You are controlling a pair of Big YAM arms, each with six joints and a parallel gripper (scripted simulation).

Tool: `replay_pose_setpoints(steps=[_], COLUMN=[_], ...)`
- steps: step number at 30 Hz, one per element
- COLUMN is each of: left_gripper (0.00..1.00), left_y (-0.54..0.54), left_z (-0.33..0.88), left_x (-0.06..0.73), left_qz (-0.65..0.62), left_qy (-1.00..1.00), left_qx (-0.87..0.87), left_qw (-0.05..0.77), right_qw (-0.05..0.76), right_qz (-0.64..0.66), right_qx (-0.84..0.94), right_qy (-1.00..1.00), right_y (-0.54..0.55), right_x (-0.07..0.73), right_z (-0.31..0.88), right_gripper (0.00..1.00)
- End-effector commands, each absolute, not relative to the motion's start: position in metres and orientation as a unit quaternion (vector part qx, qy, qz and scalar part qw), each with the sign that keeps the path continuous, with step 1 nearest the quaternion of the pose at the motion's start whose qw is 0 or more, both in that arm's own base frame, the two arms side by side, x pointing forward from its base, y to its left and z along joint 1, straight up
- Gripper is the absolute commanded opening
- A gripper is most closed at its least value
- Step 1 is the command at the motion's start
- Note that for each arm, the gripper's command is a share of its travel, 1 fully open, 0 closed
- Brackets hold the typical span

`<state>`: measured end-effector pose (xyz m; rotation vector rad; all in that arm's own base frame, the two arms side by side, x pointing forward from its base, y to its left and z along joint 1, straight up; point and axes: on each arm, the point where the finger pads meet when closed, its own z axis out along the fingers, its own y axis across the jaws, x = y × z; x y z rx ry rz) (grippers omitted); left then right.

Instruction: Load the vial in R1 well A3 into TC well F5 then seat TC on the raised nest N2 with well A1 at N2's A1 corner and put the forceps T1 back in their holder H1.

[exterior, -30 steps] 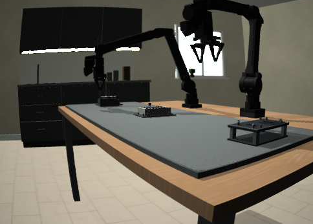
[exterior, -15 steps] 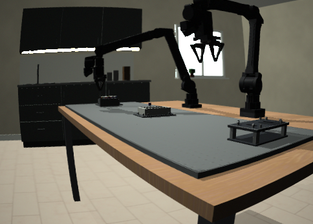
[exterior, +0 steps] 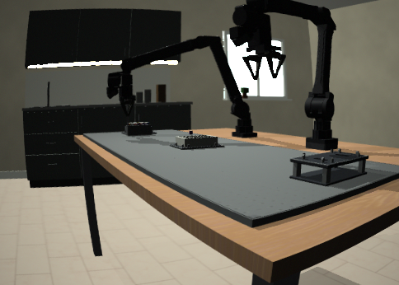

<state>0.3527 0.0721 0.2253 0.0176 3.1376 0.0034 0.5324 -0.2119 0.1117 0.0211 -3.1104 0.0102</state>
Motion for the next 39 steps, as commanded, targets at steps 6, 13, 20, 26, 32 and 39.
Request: replay_pose_setpoints(steps=[6, 13, 20, 26, 32, 39], left_gripper=[1.0, 1.0, 1.0, 1.0, 1.0, 1.0], left_y=[0.072, 0.072, 0.072, 0.072, 0.072, 0.072], left_z=[0.24, 0.24, 0.24, 0.24, 0.24, 0.24], left_x=[0.361, 0.361, 0.361, 0.361, 0.361, 0.361], left_qz=[0.004, 0.004, 0.004, 0.004, 0.004, 0.004], left_qy=[1.0, 1.0, 1.0, 1.0, 1.0, 1.0], left_qx=[0.013, 0.013, 0.013, 0.013, 0.013, 0.013], left_qw=[0.018, 0.018, 0.018, 0.018, 0.018, 0.018], right_qw=[0.025, 0.025, 0.007, 0.007, 0.007, 0.007], right_qz=[-0.002, -0.002, 0.006, 0.006, 0.006, 0.006], right_qx=[0.008, 0.008, 0.007, 0.007, 0.007, 0.007], right_qy=[-1.0, -1.0, -1.0, -1.0, -1.0, -1.0], right_y=[-0.206, -0.206, -0.214, -0.214, -0.214, -0.214], right_x=[0.536, 0.536, 0.541, 0.541, 0.541, 0.541], right_z=[0.09, 0.088, 0.123, 0.123, 0.122, 0.122], right_gripper=[0.07, 0.07, 0.07, 0.07, 0.1, 0.17])
